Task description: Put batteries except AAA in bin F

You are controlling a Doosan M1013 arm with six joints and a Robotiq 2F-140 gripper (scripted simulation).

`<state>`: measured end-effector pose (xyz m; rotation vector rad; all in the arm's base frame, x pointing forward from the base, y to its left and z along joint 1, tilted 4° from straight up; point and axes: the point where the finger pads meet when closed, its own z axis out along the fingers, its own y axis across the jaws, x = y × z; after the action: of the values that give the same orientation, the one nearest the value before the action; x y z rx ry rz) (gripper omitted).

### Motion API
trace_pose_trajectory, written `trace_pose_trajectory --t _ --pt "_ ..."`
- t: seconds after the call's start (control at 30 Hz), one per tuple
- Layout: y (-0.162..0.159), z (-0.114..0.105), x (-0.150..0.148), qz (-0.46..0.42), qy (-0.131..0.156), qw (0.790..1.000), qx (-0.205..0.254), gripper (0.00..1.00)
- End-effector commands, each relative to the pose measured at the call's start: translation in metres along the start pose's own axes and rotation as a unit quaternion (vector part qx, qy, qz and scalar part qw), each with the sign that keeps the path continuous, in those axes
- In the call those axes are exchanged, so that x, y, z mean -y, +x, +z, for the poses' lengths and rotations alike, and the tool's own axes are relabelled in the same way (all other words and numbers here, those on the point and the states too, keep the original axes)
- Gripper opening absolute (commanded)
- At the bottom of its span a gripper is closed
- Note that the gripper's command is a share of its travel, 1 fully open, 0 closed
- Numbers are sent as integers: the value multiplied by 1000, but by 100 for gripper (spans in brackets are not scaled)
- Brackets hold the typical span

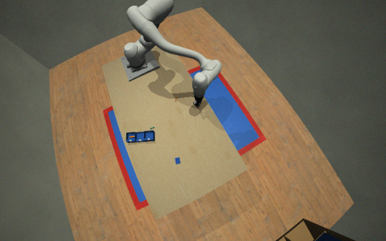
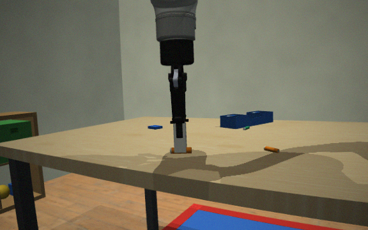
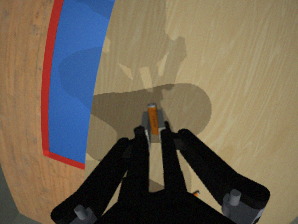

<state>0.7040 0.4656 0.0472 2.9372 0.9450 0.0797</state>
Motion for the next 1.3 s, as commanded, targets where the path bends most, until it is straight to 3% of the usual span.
trace_pose_trajectory --t 0.0,0.3,1.27 --pt "1 -11 -2 -1 -1 1000 0 15" --pt "1 -41 -2 -1 -1 1000 0 15" --pt "1 -41 -2 -1 -1 1000 0 15"
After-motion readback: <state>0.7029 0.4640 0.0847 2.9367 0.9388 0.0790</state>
